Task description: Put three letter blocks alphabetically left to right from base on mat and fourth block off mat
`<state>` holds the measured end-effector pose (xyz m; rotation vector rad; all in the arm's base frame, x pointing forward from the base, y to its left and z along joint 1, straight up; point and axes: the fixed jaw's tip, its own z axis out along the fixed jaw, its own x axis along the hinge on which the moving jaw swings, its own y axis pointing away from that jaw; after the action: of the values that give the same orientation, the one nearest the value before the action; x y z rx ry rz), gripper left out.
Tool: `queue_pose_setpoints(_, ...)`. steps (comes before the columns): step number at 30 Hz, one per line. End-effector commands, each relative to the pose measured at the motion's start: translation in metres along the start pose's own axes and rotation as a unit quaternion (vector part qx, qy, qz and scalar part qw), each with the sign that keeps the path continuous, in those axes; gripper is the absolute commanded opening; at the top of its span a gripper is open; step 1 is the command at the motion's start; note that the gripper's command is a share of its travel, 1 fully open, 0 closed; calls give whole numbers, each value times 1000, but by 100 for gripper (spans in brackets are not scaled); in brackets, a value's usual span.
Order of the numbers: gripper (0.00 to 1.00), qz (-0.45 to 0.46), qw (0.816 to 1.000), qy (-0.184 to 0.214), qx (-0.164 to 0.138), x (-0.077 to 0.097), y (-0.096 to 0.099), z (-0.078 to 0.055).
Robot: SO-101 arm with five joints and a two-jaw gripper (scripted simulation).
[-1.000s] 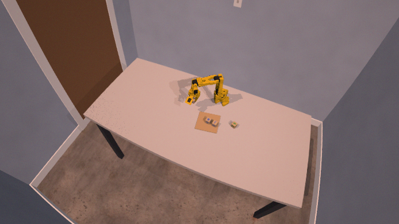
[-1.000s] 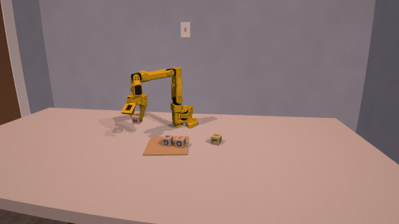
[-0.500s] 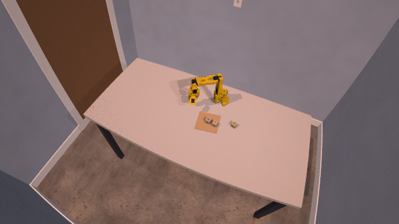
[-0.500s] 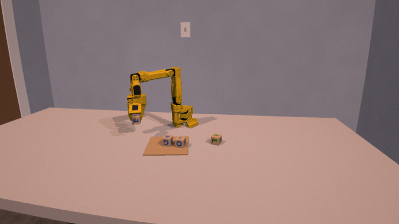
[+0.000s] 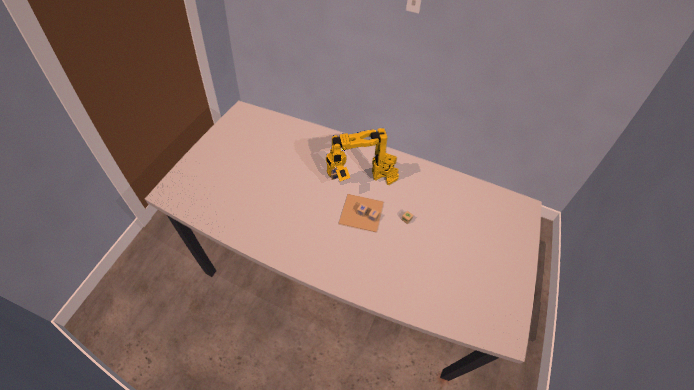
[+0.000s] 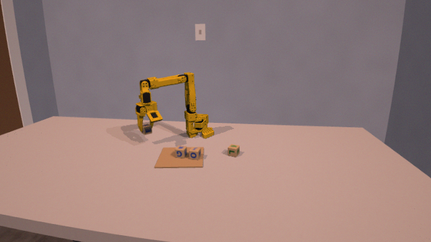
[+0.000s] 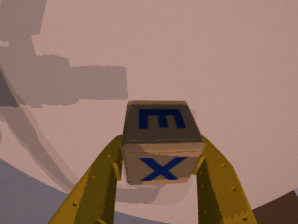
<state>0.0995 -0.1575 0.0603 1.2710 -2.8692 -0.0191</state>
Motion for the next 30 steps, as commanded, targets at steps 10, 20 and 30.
queue_pose_setpoints(10,0,-216,975,19,35,13,-9,-10)
queue_pose_setpoints(20,0,-389,920,25,31,21,-11,-9)
queue_pose_setpoints(30,0,-498,866,29,27,26,-13,-8)
